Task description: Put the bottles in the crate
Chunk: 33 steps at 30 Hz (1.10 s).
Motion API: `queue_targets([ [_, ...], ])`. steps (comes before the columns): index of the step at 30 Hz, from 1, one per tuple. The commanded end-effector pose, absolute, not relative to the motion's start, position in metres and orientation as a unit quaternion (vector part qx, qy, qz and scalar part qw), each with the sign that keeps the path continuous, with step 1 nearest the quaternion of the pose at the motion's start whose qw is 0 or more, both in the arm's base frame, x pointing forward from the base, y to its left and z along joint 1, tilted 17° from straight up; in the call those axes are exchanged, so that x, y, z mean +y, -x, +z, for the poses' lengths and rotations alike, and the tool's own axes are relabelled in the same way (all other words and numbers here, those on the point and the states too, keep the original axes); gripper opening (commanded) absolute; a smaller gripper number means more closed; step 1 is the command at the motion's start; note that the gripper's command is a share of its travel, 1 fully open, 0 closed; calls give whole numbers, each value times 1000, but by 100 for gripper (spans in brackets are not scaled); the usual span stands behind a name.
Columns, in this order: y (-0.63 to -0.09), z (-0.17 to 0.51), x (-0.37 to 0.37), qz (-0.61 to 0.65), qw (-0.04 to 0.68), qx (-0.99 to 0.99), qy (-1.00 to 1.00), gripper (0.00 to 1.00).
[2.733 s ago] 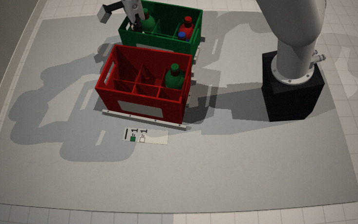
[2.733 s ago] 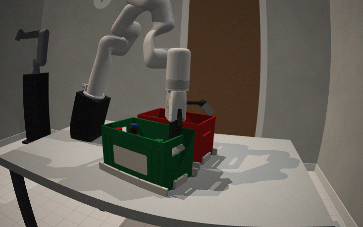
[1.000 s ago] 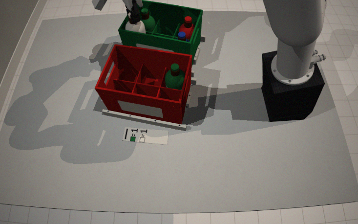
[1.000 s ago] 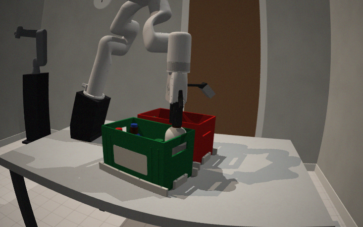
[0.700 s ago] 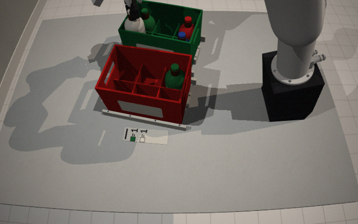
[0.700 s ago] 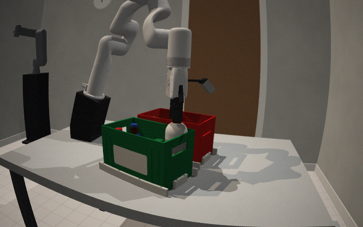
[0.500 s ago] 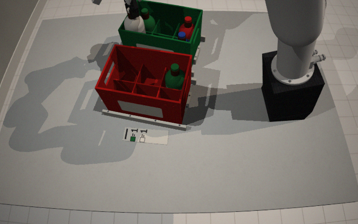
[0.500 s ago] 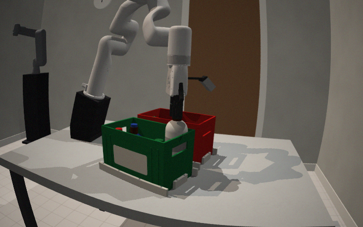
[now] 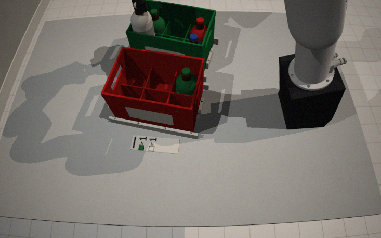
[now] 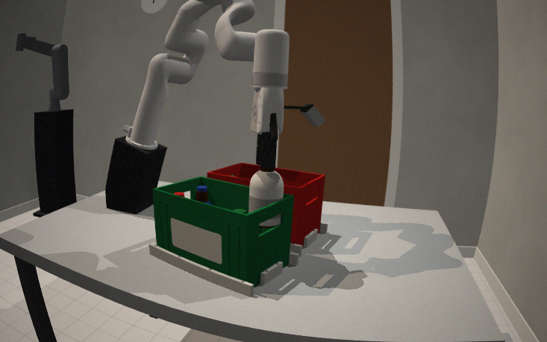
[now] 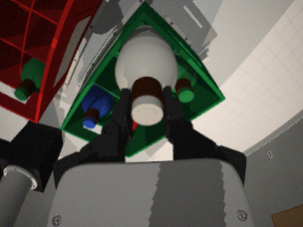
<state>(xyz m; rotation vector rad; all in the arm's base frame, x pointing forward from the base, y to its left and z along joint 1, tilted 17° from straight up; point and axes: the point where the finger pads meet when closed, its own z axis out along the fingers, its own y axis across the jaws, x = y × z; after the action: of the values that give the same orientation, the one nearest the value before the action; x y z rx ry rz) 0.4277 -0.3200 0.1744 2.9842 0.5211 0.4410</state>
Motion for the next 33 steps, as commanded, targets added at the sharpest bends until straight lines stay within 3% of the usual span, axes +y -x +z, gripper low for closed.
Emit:
queue_targets([
  [1, -426, 182, -321, 145, 42, 170, -974, 0],
  [33, -413, 227, -319, 145, 42, 170, -974, 0],
])
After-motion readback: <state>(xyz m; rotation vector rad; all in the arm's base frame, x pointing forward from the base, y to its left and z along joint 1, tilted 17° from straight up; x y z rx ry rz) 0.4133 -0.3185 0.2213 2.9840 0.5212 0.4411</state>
